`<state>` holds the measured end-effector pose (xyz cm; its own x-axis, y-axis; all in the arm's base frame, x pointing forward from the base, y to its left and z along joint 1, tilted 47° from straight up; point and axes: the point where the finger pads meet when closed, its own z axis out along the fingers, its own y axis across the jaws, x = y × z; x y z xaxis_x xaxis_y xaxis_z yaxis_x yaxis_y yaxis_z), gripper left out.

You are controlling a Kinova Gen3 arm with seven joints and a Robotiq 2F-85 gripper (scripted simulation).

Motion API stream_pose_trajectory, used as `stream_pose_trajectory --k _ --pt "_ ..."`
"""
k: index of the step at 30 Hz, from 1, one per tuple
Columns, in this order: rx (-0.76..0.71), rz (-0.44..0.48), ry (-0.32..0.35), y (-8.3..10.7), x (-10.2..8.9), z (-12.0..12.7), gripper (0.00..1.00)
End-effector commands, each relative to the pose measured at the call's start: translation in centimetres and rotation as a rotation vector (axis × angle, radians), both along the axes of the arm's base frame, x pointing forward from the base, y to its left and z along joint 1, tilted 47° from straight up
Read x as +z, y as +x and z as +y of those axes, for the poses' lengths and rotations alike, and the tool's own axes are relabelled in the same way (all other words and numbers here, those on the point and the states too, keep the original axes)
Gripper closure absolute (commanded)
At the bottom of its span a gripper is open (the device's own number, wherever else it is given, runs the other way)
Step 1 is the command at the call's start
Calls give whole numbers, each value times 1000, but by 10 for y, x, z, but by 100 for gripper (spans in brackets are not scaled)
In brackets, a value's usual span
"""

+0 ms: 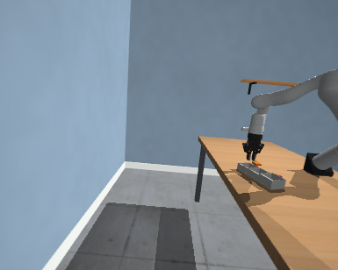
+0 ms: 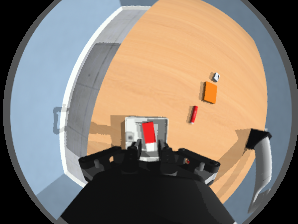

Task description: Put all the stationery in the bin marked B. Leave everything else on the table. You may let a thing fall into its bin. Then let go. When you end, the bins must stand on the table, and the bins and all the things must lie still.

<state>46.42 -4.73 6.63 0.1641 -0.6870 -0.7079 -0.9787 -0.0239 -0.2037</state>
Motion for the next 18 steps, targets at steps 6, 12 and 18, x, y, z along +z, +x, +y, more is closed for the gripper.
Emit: stream_pose_trajectory --k 6,12,18 --pt "-137 142 16 -38 -31 -26 45" --pt "-131 146 15 -63 -50 -39 45" --pt "-130 146 16 -99 -78 -60 45"
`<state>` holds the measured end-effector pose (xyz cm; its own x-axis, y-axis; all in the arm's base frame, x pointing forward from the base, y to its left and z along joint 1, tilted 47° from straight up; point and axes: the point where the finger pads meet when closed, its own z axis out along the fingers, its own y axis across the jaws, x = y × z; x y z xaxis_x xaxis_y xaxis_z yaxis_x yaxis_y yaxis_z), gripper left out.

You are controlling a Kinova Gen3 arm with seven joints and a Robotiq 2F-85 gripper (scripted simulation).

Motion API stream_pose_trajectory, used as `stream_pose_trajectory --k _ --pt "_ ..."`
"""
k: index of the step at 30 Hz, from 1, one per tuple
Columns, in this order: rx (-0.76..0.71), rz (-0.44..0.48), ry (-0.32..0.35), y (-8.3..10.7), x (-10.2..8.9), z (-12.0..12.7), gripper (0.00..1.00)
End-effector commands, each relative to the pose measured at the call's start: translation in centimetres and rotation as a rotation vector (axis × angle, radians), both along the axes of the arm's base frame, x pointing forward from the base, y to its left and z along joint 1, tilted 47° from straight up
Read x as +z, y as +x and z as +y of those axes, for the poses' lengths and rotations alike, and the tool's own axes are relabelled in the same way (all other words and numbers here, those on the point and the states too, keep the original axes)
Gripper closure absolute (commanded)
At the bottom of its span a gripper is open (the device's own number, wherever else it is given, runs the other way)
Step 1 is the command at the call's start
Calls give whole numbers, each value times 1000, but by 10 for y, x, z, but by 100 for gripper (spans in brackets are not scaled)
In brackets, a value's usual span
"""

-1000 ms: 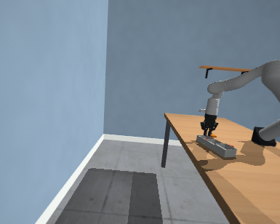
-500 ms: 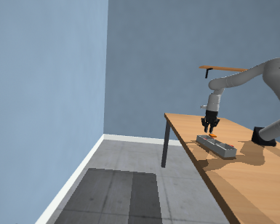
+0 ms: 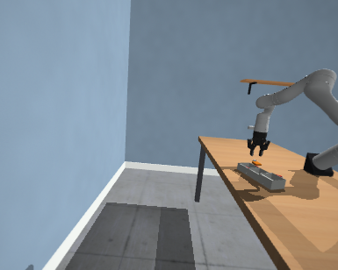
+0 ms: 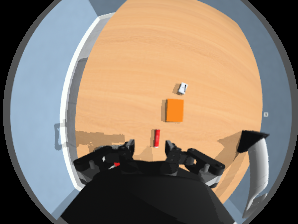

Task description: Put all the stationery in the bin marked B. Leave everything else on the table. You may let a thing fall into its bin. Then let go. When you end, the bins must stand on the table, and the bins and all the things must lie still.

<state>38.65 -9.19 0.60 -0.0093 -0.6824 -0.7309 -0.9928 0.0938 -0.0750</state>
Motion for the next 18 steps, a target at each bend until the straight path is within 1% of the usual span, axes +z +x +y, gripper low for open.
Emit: stream_pose_trajectory --k 1,7,11,18 --pt "-13 17 -3 -27 -23 -18 45" --pt "-10 13 -6 -61 -51 -41 45" --pt "-11 12 -5 -63 -53 -42 45" --pt "-24 18 6 -59 -50 -38 45"
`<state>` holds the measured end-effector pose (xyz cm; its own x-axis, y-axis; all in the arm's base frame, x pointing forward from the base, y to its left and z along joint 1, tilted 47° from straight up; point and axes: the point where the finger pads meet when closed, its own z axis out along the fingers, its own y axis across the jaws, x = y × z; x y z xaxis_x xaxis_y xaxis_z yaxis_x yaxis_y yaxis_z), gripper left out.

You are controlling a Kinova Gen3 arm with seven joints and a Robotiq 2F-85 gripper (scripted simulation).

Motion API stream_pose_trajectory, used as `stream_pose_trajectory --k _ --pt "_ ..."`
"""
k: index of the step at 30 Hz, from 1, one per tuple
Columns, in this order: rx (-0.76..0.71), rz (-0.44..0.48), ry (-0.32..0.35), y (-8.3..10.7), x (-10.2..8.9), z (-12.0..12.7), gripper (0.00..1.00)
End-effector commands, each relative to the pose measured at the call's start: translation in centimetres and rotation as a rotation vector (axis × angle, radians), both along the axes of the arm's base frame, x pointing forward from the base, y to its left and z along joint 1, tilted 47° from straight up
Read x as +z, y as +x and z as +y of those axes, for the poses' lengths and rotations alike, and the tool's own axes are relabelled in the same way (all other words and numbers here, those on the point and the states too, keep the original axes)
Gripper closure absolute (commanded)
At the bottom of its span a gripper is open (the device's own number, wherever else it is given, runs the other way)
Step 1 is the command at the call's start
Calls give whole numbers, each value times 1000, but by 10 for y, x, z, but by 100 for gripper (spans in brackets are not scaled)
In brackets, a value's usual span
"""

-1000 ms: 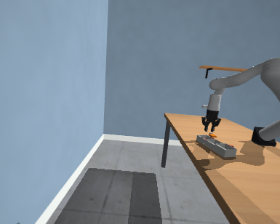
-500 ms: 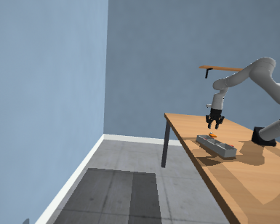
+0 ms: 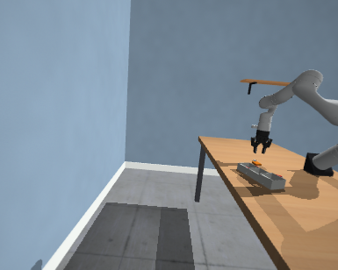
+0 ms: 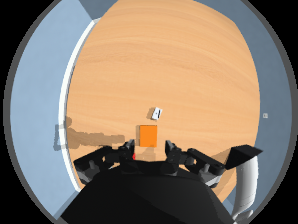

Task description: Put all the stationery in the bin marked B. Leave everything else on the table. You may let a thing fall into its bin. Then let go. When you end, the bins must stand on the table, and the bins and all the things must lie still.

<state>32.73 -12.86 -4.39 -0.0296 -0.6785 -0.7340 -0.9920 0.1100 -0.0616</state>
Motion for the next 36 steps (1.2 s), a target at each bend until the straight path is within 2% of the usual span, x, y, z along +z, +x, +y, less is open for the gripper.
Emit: stream_pose_trajectory --k 1,23,36 --pt "-7 4 0 1 1 -1 45" --pt "-5 -1 4 7 6 3 45" --pt "0 -3 -3 9 -28 36 45"
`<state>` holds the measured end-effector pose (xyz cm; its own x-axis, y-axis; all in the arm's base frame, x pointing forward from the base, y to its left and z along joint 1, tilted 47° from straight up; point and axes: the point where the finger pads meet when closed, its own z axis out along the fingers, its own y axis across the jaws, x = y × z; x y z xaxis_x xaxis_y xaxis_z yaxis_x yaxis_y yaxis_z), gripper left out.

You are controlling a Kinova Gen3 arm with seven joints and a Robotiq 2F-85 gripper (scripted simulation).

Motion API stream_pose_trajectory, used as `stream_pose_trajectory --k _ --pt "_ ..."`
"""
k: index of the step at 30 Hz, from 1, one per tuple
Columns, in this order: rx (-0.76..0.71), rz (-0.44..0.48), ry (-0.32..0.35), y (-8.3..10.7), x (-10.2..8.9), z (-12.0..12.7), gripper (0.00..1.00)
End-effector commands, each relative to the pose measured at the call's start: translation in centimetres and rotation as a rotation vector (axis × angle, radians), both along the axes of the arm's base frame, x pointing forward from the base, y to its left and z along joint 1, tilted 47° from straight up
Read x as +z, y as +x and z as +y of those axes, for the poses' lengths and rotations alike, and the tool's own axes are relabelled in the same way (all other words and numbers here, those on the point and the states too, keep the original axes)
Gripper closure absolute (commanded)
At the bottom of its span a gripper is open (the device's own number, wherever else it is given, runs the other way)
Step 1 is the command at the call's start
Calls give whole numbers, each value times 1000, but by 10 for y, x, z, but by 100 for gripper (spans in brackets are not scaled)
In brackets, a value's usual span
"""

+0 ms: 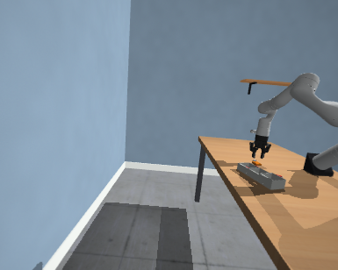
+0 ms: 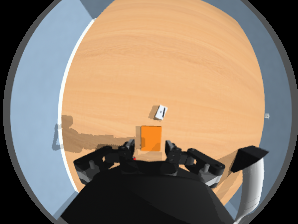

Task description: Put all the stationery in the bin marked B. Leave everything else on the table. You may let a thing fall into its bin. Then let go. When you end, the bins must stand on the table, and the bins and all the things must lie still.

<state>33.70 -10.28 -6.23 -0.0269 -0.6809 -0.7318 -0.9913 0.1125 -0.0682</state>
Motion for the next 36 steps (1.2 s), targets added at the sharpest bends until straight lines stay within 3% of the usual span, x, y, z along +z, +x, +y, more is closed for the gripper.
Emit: stream_pose_trajectory --k 1,18,31,32,36 --pt "3 3 1 0 -12 13 45" --pt "3 4 0 3 -28 28 45" --pt "0 6 2 3 -26 26 45" --pt "0 6 2 3 -26 26 65" --pt "0 6 2 3 -26 26 65"
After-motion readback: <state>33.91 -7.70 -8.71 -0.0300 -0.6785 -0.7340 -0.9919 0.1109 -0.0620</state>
